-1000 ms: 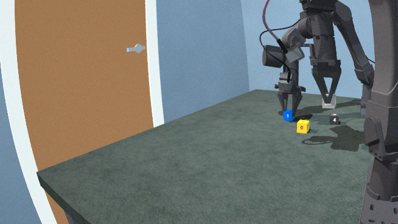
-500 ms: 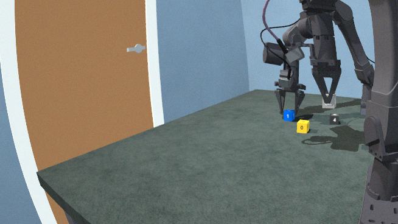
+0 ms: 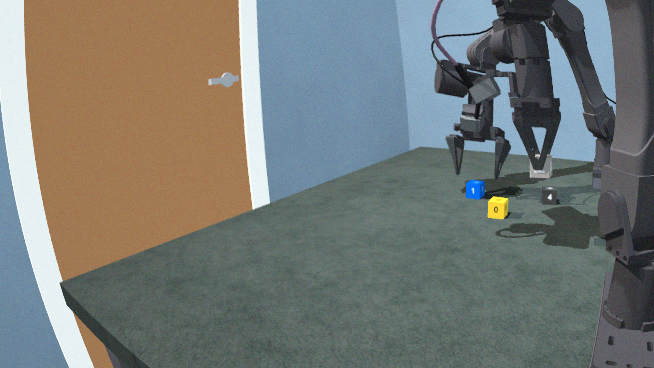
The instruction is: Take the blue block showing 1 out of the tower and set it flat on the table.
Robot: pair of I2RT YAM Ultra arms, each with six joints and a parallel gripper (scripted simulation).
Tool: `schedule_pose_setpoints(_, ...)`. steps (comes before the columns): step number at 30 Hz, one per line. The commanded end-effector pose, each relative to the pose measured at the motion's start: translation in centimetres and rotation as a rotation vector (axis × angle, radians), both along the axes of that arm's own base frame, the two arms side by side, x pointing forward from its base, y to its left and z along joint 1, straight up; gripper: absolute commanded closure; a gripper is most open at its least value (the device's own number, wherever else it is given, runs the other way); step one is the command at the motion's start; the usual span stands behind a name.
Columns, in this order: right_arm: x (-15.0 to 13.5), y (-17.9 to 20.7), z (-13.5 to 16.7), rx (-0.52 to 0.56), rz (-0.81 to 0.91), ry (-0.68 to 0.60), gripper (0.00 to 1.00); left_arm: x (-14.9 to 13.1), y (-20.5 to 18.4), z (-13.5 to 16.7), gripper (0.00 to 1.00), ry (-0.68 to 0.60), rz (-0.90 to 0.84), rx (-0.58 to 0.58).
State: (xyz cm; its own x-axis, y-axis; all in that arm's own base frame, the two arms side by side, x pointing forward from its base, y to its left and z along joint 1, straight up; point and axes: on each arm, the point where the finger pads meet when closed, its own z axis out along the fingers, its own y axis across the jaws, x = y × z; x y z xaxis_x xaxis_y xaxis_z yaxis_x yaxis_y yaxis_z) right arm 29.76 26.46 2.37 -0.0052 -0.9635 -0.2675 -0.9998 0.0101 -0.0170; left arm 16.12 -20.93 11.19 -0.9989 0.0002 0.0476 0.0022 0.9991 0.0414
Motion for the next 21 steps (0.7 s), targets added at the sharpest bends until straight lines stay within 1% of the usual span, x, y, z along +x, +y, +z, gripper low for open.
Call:
schedule_pose_setpoints(1,0.7,0.0,3.6,0.032,0.005,-0.026,0.0,0.9,-0.4,1.5,0.73,-0.054,0.009,-0.047)
schedule_pose_setpoints(4,0.7,-0.5,5.4,0.032,0.005,-0.027,0.0,0.9,-0.4,1.5,0.73,-0.054,0.009,-0.047)
schedule_pose_setpoints(7,0.7,-0.7,5.8,0.032,0.005,-0.027,0.0,0.9,-0.4,1.5,0.73,-0.054,0.009,-0.047)
schedule_pose_setpoints(9,0.7,-0.9,4.5,0.001,0.005,-0.002,0.0,0.9,-0.4,1.5,0.73,-0.054,0.009,-0.047)
schedule_pose_setpoints(14,0.6,-0.9,3.6,-0.016,0.01,0.016,0.0,0.9,-0.4,1.5,0.73,-0.054,0.009,-0.047)
schedule_pose_setpoints(16,0.9,-0.8,3.6,-0.008,-0.002,0.006,0.0,0.9,-0.4,1.5,0.73,-0.054,0.009,-0.047)
schedule_pose_setpoints(19,0.7,-0.2,4.7,0.007,-0.048,-0.022,0.0,0.9,-0.4,1.5,0.73,-0.054,0.009,-0.047)
schedule_pose_setpoints(21,0.0,0.3,5.6,0.028,-0.091,-0.041,0.0,0.9,-0.4,1.5,0.73,-0.054,0.009,-0.047)
